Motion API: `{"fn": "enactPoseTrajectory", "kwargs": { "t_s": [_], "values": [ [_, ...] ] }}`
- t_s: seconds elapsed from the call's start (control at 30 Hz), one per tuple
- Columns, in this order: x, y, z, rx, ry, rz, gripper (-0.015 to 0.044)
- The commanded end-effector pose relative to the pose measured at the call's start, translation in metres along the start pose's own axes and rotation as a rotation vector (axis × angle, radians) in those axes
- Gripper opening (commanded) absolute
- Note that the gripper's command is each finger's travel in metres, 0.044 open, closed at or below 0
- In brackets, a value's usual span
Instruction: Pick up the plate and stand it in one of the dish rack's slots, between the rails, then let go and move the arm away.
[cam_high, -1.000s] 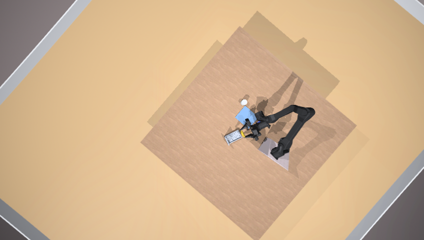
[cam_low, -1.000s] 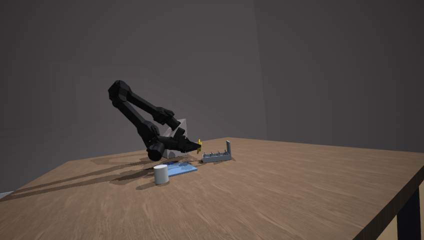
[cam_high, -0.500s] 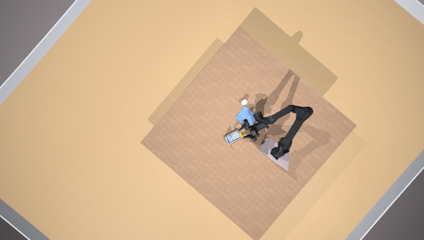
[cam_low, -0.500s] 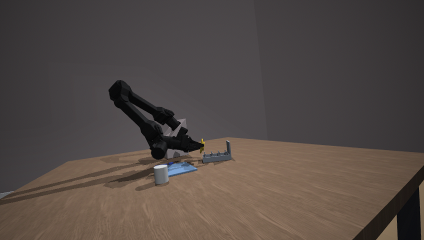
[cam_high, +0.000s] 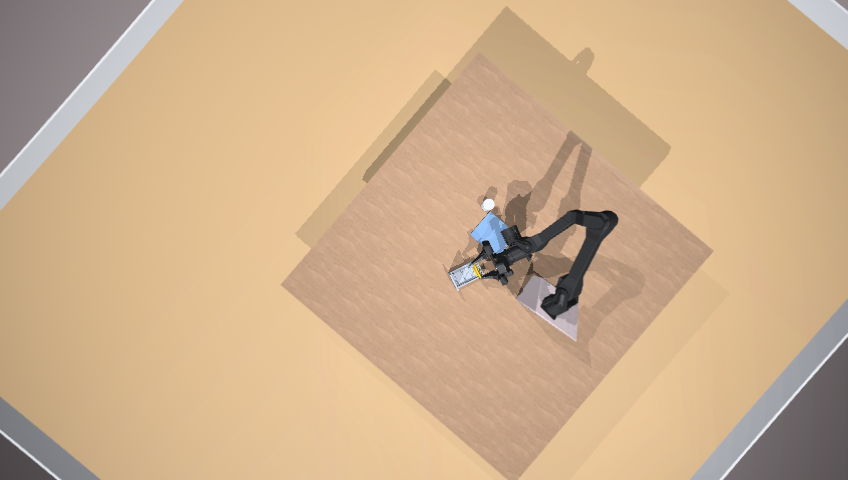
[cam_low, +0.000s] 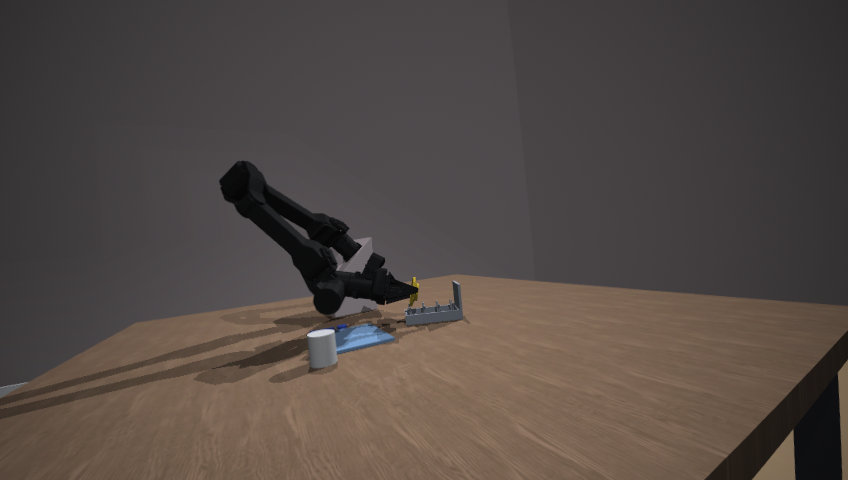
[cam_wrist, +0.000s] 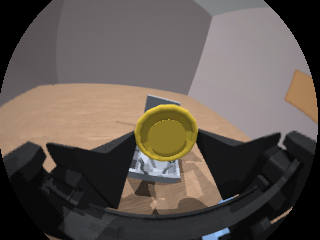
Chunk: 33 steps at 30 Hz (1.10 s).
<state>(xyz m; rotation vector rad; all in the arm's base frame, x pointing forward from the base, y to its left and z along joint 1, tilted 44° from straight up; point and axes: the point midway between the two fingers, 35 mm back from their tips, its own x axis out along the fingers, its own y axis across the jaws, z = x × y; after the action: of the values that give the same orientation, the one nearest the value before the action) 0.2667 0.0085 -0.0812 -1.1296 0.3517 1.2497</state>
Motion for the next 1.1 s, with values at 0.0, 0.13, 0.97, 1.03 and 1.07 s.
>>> {"fn": "enactPoseTrajectory", "kwargs": {
  "t_s": [0.0, 0.13, 0.97, 1.03, 1.07],
  "values": [
    [0.005, 0.001, 0.003, 0.003, -0.003, 0.005, 0.0000],
    [0.006, 0.001, 0.003, 0.002, -0.004, 0.004, 0.0000],
    [0.016, 0.009, -0.013, 0.004, 0.001, 0.006, 0.0053],
    [0.016, 0.009, -0.013, 0.004, 0.001, 0.006, 0.0105],
    [0.016, 0.009, -0.013, 0.004, 0.001, 0.006, 0.0131]
  ]
}}
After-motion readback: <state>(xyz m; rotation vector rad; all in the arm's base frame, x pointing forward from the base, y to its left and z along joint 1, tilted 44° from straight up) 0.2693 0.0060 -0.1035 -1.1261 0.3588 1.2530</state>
